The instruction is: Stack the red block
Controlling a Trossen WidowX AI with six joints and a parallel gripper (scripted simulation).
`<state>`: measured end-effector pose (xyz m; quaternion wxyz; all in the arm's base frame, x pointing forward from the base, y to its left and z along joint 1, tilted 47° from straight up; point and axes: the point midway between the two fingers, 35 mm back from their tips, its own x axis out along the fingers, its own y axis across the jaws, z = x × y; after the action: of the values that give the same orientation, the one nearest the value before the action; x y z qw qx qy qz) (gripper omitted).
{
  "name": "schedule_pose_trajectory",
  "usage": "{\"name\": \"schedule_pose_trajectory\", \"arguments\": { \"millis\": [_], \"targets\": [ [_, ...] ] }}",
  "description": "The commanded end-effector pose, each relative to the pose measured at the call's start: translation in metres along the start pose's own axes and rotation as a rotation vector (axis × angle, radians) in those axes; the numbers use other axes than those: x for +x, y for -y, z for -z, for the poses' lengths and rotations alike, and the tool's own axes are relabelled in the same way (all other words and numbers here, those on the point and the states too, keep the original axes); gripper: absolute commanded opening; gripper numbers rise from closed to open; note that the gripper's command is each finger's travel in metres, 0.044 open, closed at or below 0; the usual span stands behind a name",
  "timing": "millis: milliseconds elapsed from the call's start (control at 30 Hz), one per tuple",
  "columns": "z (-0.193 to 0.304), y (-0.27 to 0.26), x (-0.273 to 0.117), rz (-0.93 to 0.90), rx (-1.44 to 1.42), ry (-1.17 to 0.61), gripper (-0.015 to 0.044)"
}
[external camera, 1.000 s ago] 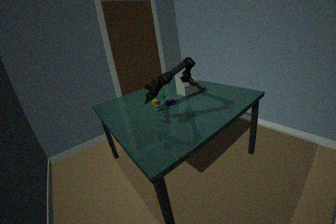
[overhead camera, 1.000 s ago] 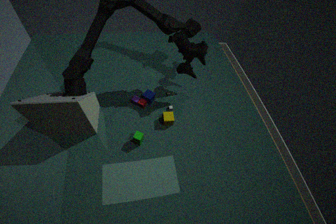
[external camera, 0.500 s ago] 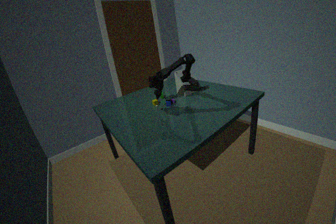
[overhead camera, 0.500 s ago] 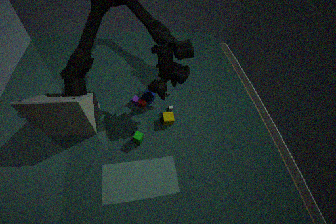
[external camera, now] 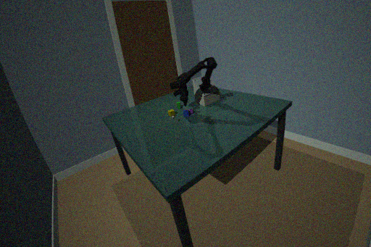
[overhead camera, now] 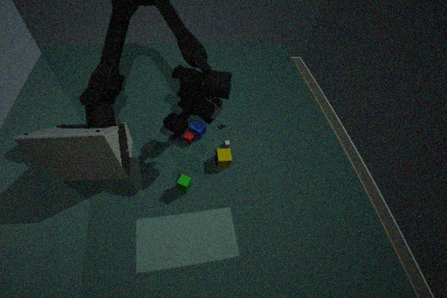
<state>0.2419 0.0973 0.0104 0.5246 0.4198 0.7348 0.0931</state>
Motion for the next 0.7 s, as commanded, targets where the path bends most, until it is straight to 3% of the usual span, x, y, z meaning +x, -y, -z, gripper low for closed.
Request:
{"name": "schedule_pose_trajectory", "arguments": {
  "millis": [0, 267, 667],
  "targets": [
    [0.003, 0.002, 0.004, -0.008, -0.003, -0.011, 0.044],
    [0.004, 0.002, 0.044, -0.01, -0.003, -0.012, 0.044],
    [0.003, 0.003, 0.055, -0.009, -0.003, -0.012, 0.044]
  ]
}}
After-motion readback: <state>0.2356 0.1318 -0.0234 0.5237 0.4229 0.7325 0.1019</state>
